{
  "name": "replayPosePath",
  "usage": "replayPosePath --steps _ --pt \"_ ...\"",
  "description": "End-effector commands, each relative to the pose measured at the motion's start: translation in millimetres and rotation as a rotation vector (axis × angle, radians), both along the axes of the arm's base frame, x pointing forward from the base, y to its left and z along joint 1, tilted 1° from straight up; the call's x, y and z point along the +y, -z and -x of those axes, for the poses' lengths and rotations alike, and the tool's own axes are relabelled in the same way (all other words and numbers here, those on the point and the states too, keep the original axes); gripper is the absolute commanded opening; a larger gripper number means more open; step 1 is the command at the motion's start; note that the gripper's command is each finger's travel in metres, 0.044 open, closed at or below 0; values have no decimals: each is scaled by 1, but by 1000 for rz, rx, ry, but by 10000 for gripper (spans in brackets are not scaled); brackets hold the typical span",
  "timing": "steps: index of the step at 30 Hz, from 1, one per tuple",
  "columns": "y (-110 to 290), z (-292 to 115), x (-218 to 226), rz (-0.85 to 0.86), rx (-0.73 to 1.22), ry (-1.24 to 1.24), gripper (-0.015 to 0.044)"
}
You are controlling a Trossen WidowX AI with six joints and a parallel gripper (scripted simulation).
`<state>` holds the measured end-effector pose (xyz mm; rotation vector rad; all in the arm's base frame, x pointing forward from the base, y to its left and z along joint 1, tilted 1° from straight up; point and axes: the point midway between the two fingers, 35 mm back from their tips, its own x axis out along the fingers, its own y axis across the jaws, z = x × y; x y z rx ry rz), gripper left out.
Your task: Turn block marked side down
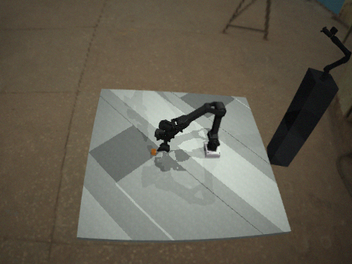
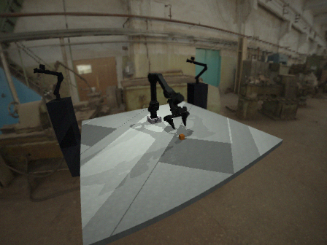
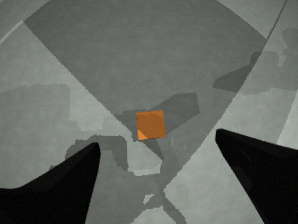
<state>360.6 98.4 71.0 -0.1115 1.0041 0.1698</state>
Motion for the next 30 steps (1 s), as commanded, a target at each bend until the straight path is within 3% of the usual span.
replayPosePath --steps 1,18,24,27,30 --pt "-5 0 1 -2 35 2 440" --pt "-24 -35 9 90 504 7 440" --pt "-22 -35 9 93 520 7 440" --pt "7 -36 9 93 520 7 440" --pt "10 -36 9 93 520 7 440"
